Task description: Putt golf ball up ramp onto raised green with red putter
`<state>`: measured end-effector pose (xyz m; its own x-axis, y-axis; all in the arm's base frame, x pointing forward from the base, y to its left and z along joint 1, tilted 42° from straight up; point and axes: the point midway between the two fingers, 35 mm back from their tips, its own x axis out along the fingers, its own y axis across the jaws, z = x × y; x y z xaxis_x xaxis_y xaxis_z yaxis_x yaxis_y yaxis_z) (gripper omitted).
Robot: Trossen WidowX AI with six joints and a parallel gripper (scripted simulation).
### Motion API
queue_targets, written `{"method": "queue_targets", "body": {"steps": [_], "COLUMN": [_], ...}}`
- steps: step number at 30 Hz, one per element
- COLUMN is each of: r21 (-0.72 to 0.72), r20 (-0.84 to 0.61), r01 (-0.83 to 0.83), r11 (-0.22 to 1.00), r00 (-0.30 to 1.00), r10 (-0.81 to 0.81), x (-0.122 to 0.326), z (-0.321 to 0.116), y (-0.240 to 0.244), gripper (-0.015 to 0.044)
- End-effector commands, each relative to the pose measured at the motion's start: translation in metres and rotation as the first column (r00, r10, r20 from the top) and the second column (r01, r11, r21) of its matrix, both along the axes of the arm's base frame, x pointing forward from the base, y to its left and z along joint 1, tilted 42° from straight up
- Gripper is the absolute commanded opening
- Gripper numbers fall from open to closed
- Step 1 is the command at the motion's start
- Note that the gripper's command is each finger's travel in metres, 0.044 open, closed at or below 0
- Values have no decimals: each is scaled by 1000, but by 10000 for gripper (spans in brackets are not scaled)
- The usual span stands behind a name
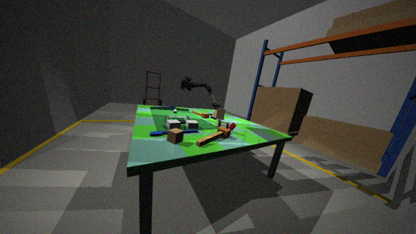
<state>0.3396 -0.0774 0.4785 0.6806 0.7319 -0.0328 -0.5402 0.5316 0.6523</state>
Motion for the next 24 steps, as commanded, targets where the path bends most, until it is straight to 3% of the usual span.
{"method": "queue_targets", "body": {"steps": [1,10,13,24], "r21": [-5,-143,-132,-412], "r20": [1,-113,-231,-402], "r01": [5,22,29,-182], "r11": [1000,989,991,893], "r00": [1000,993,971,916], "r10": [-5,-38,-59,2], "x": [1,77,90,123], "z": [-1,-89,-119,-264], "y": [0,26,39,127], "gripper": [426,440,440,440]}}
